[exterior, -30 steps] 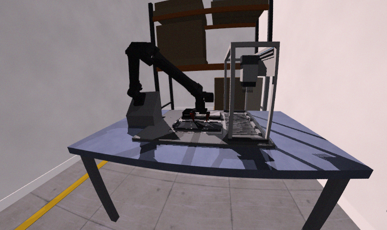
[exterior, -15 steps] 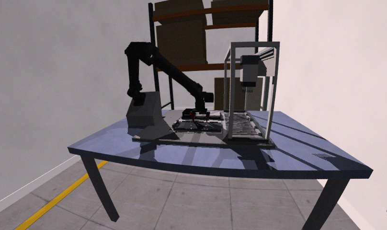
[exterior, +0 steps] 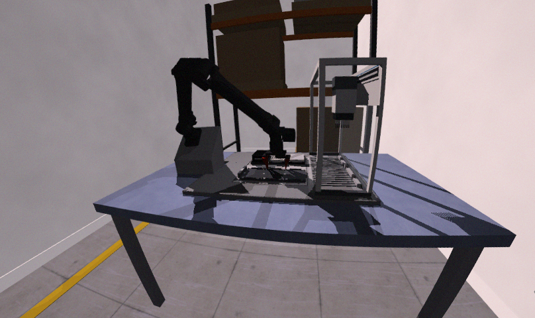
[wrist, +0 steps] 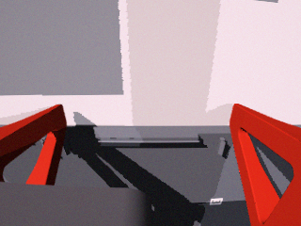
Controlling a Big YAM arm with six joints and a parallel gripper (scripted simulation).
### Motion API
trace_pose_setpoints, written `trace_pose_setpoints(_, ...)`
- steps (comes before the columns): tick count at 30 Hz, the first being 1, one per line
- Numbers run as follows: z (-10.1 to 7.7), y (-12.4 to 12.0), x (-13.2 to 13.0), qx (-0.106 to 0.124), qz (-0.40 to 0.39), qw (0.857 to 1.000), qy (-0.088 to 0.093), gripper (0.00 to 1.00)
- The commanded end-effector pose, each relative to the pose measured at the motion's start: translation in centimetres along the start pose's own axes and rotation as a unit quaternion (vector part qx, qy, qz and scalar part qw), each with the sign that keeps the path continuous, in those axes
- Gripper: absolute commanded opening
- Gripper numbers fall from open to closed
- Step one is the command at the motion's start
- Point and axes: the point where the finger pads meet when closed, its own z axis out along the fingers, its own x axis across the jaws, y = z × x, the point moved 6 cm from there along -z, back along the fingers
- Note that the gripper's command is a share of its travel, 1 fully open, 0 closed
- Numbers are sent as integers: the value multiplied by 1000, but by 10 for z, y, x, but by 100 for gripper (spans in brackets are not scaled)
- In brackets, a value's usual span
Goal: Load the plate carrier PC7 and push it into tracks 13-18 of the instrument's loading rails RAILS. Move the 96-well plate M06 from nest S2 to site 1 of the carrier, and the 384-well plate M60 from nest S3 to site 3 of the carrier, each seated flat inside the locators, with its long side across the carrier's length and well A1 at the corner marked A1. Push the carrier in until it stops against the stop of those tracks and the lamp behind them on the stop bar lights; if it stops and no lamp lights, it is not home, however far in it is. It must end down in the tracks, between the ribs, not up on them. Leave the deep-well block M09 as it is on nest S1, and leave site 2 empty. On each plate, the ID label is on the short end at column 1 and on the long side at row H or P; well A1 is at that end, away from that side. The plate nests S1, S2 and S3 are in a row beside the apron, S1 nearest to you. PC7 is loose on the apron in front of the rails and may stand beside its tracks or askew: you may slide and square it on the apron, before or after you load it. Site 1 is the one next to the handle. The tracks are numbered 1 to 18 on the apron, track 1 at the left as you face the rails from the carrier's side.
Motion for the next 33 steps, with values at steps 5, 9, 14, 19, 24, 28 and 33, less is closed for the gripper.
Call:
trace_pose_setpoints(5,-7,-21,-9,5,17,1000,-15,100)
trace_pose_setpoints(9,-7,-22,-8,5,16,1000,-14,100)
trace_pose_setpoints(14,-7,-23,-8,5,16,1000,-15,100)
trace_pose_setpoints(19,-7,-25,-8,5,16,1000,-14,100)
trace_pose_setpoints(24,-7,-27,-8,5,16,1000,-15,100)
trace_pose_setpoints(28,-7,-27,-8,5,16,1000,-14,100)
trace_pose_setpoints(33,-7,-29,-8,5,16,1000,-15,100)
